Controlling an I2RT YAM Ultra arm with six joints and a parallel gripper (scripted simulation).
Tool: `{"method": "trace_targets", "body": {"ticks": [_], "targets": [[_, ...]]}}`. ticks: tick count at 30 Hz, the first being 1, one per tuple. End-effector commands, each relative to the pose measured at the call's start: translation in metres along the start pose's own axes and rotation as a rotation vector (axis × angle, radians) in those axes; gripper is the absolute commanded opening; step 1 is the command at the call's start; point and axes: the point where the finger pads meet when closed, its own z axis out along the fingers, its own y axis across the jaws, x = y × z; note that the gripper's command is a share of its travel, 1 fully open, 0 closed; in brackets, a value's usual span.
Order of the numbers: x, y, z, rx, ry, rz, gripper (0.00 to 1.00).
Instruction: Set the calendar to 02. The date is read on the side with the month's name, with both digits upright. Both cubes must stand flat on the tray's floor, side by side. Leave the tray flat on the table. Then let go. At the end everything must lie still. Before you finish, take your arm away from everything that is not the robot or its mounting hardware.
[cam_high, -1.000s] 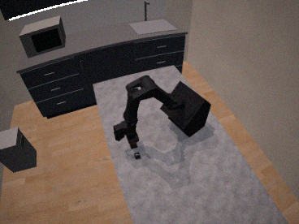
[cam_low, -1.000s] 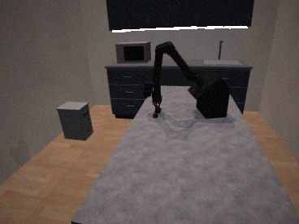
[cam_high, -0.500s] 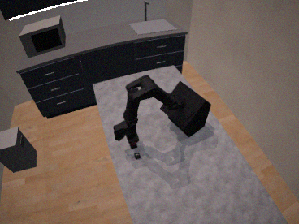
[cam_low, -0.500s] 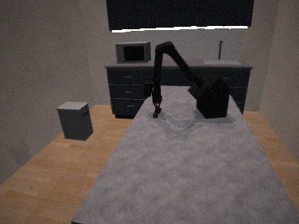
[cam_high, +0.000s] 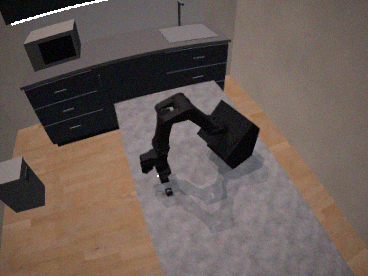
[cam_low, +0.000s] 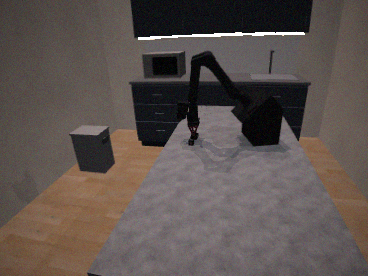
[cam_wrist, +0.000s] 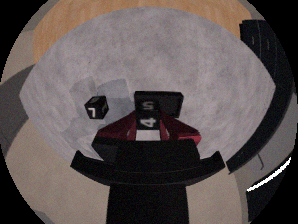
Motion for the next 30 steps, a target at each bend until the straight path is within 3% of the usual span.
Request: {"method": "trace_targets", "body": {"ticks": [1, 30], "targets": [[-0.0035, 0.0, -0.0021, 0.0, -0.013, 0.0, 0.27], [-0.0036, 0.0, 0.0054, 0.0, -0.013, 0.0, 0.27]]}}
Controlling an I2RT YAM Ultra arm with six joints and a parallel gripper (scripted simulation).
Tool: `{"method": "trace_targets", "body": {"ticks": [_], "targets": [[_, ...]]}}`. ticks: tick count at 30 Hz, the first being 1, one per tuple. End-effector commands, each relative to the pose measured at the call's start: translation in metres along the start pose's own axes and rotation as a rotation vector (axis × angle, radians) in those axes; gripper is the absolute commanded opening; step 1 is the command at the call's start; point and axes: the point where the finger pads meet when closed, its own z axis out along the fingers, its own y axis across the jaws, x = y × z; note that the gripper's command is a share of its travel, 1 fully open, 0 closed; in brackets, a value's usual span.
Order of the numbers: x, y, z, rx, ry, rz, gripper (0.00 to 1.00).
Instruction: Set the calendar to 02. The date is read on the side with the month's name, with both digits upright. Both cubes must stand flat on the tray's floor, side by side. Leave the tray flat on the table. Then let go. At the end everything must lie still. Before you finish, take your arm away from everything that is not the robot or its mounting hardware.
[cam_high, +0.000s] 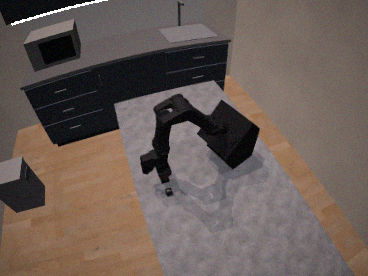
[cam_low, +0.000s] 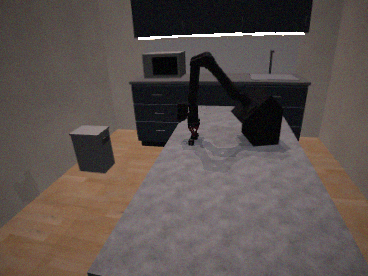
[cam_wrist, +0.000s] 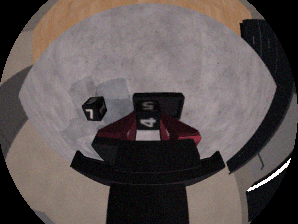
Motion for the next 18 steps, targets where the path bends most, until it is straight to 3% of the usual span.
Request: {"method": "trace_targets", "body": {"ticks": [1, 18], "targets": [[-0.0056, 0.0003, -0.001, 0.0, -0.019, -0.002, 0.27], [-0.0057, 0.0003, 0.0012, 0.0, -0.019, -0.002, 0.27]]}}
